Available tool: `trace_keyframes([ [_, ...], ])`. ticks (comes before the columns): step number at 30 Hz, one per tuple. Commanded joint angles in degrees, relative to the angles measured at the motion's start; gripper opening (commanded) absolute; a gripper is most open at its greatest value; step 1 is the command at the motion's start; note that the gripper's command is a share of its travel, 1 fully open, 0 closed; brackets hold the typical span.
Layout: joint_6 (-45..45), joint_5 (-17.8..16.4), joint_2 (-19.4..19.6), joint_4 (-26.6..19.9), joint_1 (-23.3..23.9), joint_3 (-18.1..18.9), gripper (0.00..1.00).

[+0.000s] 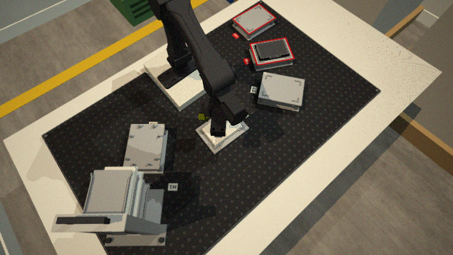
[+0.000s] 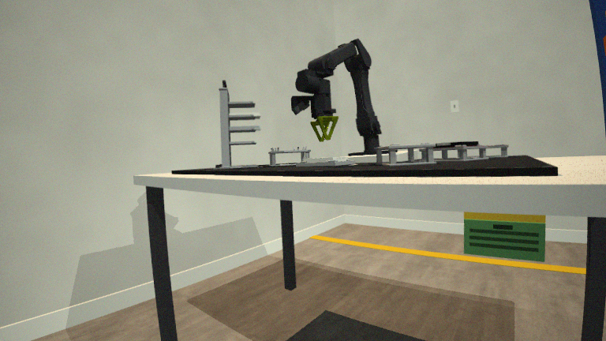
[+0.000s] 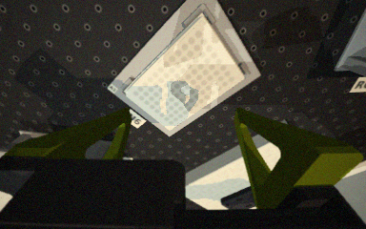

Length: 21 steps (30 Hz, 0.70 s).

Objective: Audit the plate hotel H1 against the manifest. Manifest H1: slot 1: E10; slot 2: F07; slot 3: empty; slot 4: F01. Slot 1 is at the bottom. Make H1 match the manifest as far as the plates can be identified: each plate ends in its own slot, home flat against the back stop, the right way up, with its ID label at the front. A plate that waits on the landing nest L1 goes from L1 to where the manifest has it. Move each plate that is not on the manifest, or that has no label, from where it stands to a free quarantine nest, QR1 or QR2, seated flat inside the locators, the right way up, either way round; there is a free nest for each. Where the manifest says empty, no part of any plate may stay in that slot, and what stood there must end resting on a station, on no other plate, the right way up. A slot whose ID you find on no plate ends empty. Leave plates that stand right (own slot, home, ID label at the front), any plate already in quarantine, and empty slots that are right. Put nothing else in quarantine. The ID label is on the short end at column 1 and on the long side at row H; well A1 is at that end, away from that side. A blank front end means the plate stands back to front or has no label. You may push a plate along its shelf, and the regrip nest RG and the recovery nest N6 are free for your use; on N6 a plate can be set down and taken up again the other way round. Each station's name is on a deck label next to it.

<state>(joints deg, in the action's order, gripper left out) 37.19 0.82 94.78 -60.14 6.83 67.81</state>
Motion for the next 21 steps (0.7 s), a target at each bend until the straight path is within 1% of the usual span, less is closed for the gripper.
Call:
trace_keyframes([
  [1, 7.51, -0.02, -0.29, -0.01, -0.02, 0.34, 1.00],
  [6, 15.15, -0.02, -0.29, -0.01, -0.02, 0.34, 1.00],
  [8, 15.15, -0.02, -0.29, -0.01, -0.02, 0.34, 1.00],
  [21, 35.02, -0.02, -0.28, -0.01, -0.02, 0.34, 1.00],
])
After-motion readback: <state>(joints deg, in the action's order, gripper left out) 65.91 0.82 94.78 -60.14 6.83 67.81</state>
